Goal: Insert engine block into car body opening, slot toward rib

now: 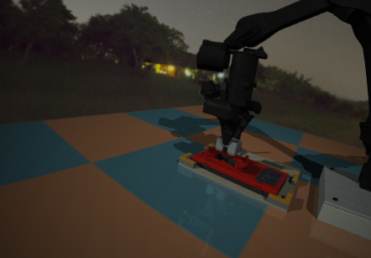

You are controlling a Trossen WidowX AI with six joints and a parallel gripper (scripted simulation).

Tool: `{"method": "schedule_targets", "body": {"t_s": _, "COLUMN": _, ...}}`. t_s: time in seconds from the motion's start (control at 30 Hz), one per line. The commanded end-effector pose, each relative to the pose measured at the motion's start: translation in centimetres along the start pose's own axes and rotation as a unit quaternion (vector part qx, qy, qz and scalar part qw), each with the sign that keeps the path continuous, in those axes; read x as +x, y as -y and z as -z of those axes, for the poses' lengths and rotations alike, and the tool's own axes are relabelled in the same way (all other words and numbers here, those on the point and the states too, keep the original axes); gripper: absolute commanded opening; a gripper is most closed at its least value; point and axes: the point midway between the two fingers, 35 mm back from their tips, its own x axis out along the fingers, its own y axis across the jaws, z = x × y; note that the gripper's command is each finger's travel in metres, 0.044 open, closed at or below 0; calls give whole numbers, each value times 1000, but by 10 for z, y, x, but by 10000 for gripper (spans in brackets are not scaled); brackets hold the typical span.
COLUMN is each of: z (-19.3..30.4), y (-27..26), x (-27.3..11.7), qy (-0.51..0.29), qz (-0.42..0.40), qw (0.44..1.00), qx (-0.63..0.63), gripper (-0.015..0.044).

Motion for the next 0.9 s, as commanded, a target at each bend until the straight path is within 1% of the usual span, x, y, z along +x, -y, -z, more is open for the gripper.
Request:
{"method": "schedule_targets", "body": {"t_s": 0.0, "z": -1, "y": 1, "x": 0, "qy": 1, "qz": 2, "qw": 1000, "qx": -2, "gripper": 159}}
{"method": "schedule_targets", "body": {"t_s": 0.33, "z": -1, "y": 1, "x": 0, "qy": 1, "qz": 2, "qw": 1000, "qx": -2, "gripper": 159}}
{"method": "schedule_targets", "body": {"t_s": 0.5, "z": -1, "y": 1, "x": 2, "qy": 1, "qz": 2, "qw": 1000, "qx": 17, "gripper": 159}}
{"method": "schedule_targets", "body": {"t_s": 0.87, "z": -1, "y": 1, "x": 4, "qy": 1, "qz": 2, "qw": 1000, "qx": -2, "gripper": 159}}
